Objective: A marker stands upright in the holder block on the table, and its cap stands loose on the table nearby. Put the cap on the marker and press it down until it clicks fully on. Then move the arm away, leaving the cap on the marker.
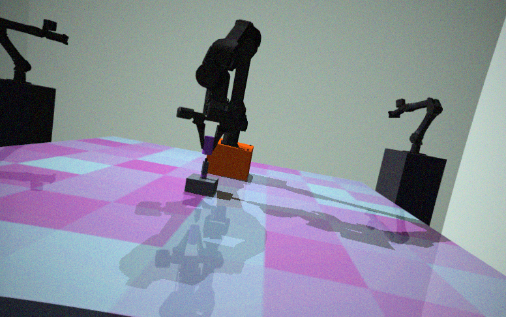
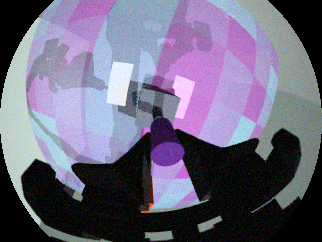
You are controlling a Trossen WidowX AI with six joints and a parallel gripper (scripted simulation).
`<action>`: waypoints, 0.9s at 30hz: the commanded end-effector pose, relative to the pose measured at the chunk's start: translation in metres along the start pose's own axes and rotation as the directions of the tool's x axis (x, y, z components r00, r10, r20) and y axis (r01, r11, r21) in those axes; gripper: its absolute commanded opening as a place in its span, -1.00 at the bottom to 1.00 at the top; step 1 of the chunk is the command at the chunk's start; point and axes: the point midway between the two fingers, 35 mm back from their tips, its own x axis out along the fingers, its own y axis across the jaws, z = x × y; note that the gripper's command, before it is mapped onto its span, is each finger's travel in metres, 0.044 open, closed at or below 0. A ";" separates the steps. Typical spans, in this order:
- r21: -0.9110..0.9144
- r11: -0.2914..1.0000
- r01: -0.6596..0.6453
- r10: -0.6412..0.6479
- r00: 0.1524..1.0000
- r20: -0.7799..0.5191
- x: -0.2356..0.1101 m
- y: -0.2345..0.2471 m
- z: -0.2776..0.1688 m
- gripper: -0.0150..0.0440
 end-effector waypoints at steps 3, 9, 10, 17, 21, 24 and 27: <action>-0.006 1.000 -0.005 0.005 1.000 0.002 0.010 0.000 0.001 -0.49; -0.006 1.000 -0.005 0.005 1.000 0.002 0.020 0.000 0.001 -0.49; -0.006 1.000 -0.005 0.005 1.000 0.002 0.021 0.000 0.001 -0.49; -0.006 1.000 -0.005 0.005 1.000 0.002 0.033 0.000 0.001 -0.49; -0.006 1.000 -0.006 0.006 1.000 0.001 0.039 0.000 0.001 -0.49; -0.006 1.000 -0.006 0.006 1.000 0.001 0.044 0.001 0.000 -0.49; -0.006 1.000 -0.006 0.006 1.000 0.001 0.049 0.001 0.000 -0.49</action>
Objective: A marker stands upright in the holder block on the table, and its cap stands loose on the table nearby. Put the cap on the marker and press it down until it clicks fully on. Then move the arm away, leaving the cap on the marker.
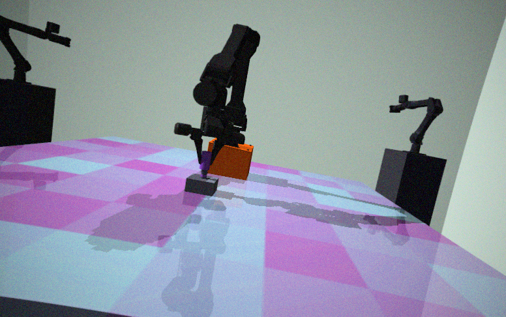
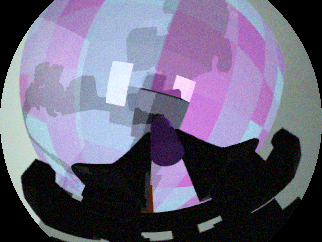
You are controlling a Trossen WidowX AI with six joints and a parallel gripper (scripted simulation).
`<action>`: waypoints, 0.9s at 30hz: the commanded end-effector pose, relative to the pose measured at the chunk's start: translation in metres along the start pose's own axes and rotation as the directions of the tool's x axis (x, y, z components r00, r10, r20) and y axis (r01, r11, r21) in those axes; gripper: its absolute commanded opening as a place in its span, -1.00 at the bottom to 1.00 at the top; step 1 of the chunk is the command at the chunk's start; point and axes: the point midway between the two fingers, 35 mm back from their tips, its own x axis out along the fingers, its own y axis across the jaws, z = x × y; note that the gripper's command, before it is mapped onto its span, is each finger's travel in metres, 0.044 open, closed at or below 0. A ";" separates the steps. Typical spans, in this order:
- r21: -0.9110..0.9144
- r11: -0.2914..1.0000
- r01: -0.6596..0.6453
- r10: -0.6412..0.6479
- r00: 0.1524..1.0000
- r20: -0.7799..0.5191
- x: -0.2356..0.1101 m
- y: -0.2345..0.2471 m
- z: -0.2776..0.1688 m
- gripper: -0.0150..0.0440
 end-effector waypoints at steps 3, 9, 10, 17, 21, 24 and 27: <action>0.000 1.000 -0.005 0.005 1.000 0.002 0.008 0.001 0.000 -0.49; 0.000 1.000 -0.005 0.005 1.000 0.002 0.009 0.001 0.000 -0.49; 0.000 1.000 -0.005 0.005 1.000 0.002 0.009 0.001 0.000 -0.49; -0.002 1.000 -0.002 0.002 1.000 -0.001 0.008 0.001 -0.001 -0.05; -0.002 1.000 -0.002 0.002 1.000 -0.001 0.008 0.001 -0.001 0.31; -0.002 1.000 -0.002 0.002 1.000 -0.001 0.008 0.001 -0.001 0.58; -0.002 1.000 -0.002 0.002 1.000 -0.001 0.008 0.001 -0.001 0.84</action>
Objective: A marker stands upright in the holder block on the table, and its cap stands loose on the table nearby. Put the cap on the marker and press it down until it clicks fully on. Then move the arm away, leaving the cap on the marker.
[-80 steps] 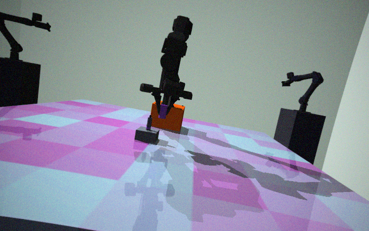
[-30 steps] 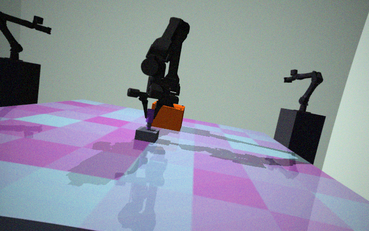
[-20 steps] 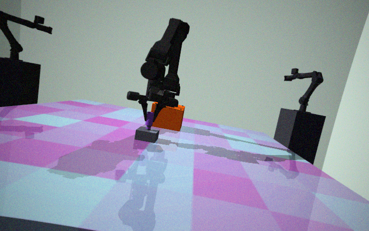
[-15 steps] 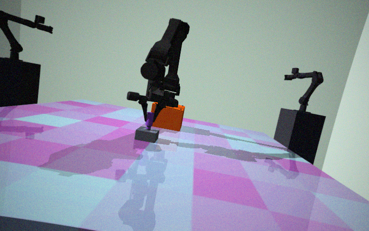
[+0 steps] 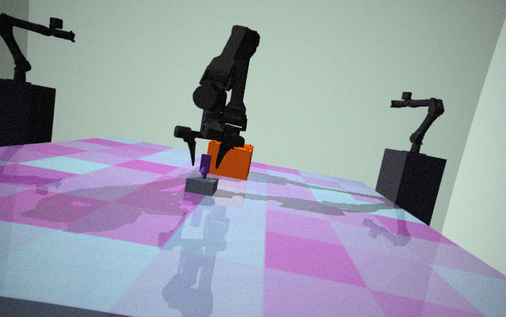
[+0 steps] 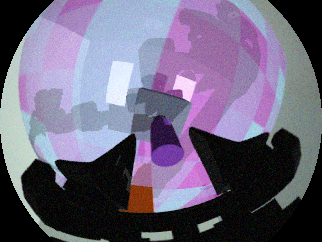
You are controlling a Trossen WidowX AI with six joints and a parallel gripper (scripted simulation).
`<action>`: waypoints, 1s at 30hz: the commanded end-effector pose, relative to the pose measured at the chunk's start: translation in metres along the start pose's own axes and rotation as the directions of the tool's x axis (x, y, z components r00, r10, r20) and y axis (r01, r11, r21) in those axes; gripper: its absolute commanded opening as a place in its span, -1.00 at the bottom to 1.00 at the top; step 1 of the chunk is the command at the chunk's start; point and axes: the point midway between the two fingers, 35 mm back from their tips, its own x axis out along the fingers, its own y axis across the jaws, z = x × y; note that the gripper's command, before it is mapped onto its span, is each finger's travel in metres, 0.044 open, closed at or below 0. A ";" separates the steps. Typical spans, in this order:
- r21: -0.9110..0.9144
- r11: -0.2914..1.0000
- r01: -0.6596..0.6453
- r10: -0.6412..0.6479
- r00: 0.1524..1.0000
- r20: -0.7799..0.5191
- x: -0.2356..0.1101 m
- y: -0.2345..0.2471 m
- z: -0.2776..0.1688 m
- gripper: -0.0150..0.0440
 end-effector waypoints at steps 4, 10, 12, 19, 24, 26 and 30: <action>0.000 1.000 0.000 0.000 1.000 0.000 0.000 0.000 0.000 1.00; 0.000 1.000 0.001 -0.001 1.000 0.000 -0.072 -0.001 0.001 1.00; 0.000 1.000 0.001 -0.001 1.000 0.000 -0.075 0.000 0.000 1.00; 0.127 0.992 0.000 0.000 1.000 0.001 -0.072 0.000 0.000 0.73; 0.339 0.941 -0.003 0.002 1.000 0.003 -0.066 -0.001 -0.001 0.29; 0.339 0.941 -0.003 0.002 1.000 0.003 -0.066 -0.001 -0.001 0.11; 0.339 0.941 -0.003 0.002 1.000 0.003 -0.066 -0.001 -0.001 -0.25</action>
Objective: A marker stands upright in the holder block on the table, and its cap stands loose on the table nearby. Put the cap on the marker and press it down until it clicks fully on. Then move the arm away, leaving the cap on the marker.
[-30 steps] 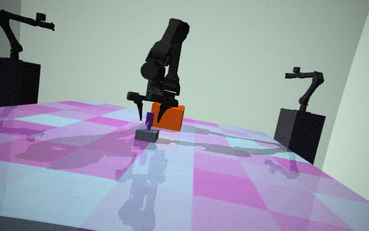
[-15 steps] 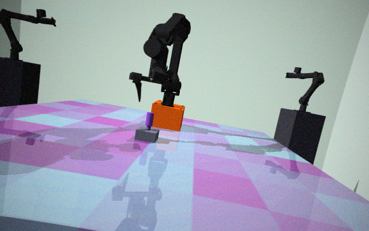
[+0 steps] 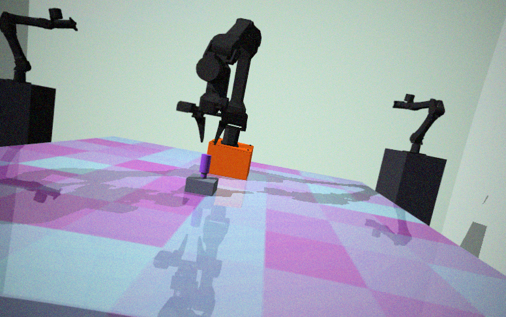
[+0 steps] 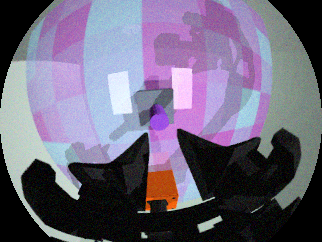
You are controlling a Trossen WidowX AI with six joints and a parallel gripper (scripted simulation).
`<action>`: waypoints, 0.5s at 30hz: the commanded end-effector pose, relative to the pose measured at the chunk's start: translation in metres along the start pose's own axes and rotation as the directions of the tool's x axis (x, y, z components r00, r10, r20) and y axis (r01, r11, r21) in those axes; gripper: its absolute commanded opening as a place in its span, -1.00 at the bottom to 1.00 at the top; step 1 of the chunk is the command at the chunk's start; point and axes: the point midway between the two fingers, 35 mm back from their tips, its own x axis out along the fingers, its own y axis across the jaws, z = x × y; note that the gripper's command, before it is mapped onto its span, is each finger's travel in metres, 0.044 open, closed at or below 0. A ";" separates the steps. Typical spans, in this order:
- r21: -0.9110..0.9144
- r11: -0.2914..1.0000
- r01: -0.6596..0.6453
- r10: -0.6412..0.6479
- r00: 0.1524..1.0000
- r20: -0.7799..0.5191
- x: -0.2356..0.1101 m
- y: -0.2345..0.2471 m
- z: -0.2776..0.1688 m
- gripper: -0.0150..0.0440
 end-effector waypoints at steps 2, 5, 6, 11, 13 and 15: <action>0.026 1.000 -0.004 0.004 1.000 0.003 0.001 0.001 0.001 -0.42; 0.026 1.000 -0.004 0.004 1.000 0.003 0.001 0.001 0.001 -0.49; 0.026 1.000 -0.004 0.004 1.000 0.003 0.001 0.001 0.001 -0.49; 0.026 1.000 -0.004 0.004 1.000 0.003 0.001 0.001 0.001 -0.49; 0.026 1.000 -0.004 0.004 1.000 0.003 0.001 0.001 0.001 -0.49; 0.026 1.000 -0.004 0.004 1.000 0.003 0.001 0.001 0.001 -0.49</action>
